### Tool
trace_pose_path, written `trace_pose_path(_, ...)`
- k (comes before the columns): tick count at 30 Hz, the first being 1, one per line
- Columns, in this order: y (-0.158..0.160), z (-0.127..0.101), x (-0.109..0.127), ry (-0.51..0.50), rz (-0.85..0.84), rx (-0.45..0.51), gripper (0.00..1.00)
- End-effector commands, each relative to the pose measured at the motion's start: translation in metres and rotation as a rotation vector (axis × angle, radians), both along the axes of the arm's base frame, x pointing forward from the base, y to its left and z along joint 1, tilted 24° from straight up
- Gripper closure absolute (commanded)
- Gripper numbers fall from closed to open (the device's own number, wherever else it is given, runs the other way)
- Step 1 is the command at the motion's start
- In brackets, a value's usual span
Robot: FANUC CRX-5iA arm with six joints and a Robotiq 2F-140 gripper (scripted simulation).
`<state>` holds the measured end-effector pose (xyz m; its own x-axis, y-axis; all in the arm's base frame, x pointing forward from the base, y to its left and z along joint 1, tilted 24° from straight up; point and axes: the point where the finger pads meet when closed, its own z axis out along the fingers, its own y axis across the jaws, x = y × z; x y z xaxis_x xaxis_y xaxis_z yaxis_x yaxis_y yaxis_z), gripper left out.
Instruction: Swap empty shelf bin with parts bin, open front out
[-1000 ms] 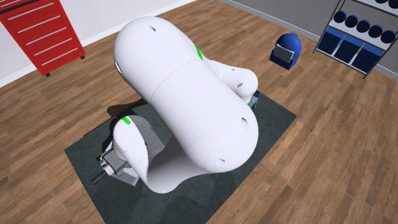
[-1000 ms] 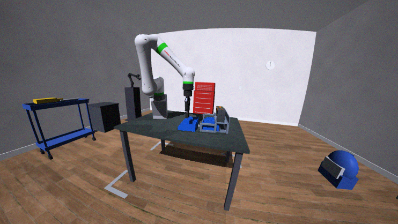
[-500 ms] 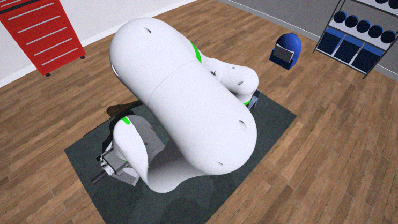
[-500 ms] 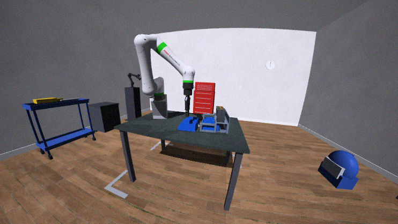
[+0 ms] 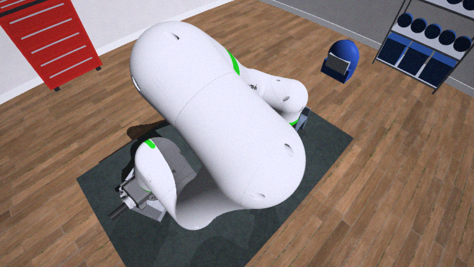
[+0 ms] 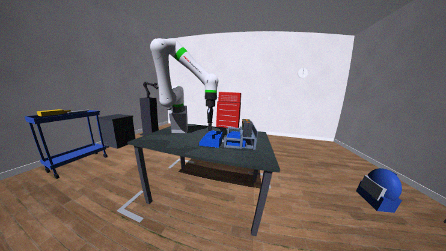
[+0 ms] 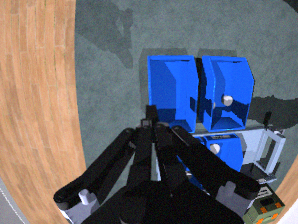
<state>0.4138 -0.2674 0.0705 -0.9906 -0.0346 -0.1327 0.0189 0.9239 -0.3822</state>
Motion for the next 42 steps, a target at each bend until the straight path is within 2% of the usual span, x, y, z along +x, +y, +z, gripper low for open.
trace_pose_path(1,0.0,0.001,0.001,-0.001,0.0,-0.001,0.9)
trace_pose_path(17,0.001,0.0,0.001,-0.001,0.0,0.0,0.9)
trace_pose_path(19,0.023,-0.007,0.004,0.0,0.0,0.003,0.9)
trace_pose_path(21,0.068,-0.022,0.006,0.001,0.0,0.006,0.9)
trace_pose_path(23,0.068,-0.022,0.006,0.001,0.0,0.006,0.9)
trace_pose_path(24,0.091,-0.03,0.005,0.001,0.0,0.005,0.9)
trace_pose_path(25,0.091,-0.03,0.005,0.001,0.0,0.005,0.9)
trace_pose_path(26,0.11,-0.036,0.004,0.0,0.0,0.003,0.9)
trace_pose_path(28,0.123,-0.04,0.002,-0.001,0.0,0.001,0.9)
trace_pose_path(35,0.13,-0.042,0.001,-0.001,0.0,0.0,0.9)
trace_pose_path(36,0.13,-0.042,0.001,-0.001,0.0,0.0,0.76)
trace_pose_path(42,0.13,-0.042,0.001,-0.001,0.0,0.0,0.76)
